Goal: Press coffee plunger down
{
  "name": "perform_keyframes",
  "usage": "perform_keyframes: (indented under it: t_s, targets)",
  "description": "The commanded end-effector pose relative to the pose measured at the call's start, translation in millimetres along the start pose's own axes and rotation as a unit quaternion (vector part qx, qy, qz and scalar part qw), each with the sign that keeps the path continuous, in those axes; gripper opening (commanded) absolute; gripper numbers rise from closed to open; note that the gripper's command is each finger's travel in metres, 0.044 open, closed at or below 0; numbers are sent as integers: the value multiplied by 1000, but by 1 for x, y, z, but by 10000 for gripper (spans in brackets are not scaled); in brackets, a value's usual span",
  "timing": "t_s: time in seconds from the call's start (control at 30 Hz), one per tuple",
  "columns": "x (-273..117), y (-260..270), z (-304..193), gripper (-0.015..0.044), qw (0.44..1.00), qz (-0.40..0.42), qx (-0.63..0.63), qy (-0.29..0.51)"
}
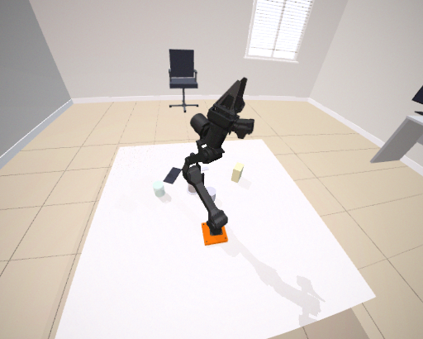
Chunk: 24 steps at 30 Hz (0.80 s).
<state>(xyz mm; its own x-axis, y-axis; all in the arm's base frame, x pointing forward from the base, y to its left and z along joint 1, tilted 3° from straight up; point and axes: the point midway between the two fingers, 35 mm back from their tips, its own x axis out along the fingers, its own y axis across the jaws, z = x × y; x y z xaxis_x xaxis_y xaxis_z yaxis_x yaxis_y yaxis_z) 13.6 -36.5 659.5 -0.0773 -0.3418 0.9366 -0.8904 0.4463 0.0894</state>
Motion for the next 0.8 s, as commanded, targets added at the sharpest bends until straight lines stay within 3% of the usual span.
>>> perform_keyframes:
  t_s: [0.0, 0.17, 0.37, 0.57, 0.77]
  targets:
    - [0, 1, 1, 426, 1000, 0, 8, -2]
    - [2, 8, 21, 440, 986, -1, 165, -38]
    - [4, 2, 74, 440, 906, -3, 405, -121]
    - [1, -31, 109, 440, 771, -15, 605, -198]
    - [-16, -81, 127, 440, 563, -7, 770, -301]
